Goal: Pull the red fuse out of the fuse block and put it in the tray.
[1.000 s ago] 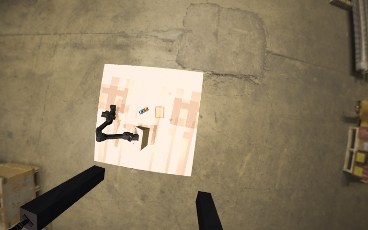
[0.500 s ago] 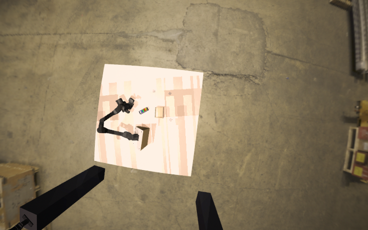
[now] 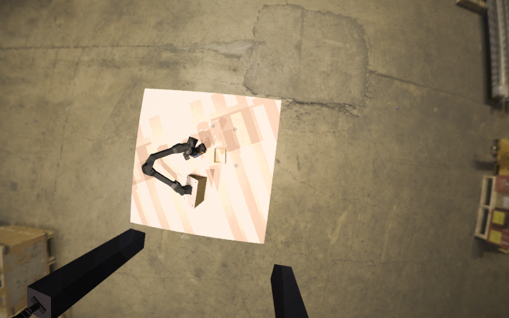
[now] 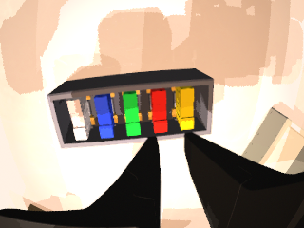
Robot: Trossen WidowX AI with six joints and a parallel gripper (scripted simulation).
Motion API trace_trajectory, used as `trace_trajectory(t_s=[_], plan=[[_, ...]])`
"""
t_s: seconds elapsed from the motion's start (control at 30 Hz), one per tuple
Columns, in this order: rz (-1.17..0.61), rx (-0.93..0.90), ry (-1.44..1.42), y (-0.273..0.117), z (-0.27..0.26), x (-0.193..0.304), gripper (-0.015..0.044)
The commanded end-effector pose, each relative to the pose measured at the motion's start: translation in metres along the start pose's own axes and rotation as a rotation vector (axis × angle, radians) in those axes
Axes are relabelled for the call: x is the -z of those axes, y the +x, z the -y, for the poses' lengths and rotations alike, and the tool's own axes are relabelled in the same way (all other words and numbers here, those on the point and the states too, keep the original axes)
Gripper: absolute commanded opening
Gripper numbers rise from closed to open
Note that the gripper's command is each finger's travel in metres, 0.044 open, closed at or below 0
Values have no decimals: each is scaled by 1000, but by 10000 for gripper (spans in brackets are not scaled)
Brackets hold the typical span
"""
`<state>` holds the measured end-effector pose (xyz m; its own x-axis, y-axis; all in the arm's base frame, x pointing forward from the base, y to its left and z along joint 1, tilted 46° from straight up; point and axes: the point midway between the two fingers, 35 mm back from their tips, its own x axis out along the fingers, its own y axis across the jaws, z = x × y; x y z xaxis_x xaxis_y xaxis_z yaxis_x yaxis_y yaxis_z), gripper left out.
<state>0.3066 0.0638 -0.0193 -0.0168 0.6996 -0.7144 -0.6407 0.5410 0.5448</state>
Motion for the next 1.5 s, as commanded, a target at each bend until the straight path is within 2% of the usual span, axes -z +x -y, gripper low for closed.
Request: trace_trajectory(t_s=[0.0, 1.47], plan=[[7, -23, 1, 0, 0, -1, 68], [8, -24, 1, 31, -1, -1, 68]])
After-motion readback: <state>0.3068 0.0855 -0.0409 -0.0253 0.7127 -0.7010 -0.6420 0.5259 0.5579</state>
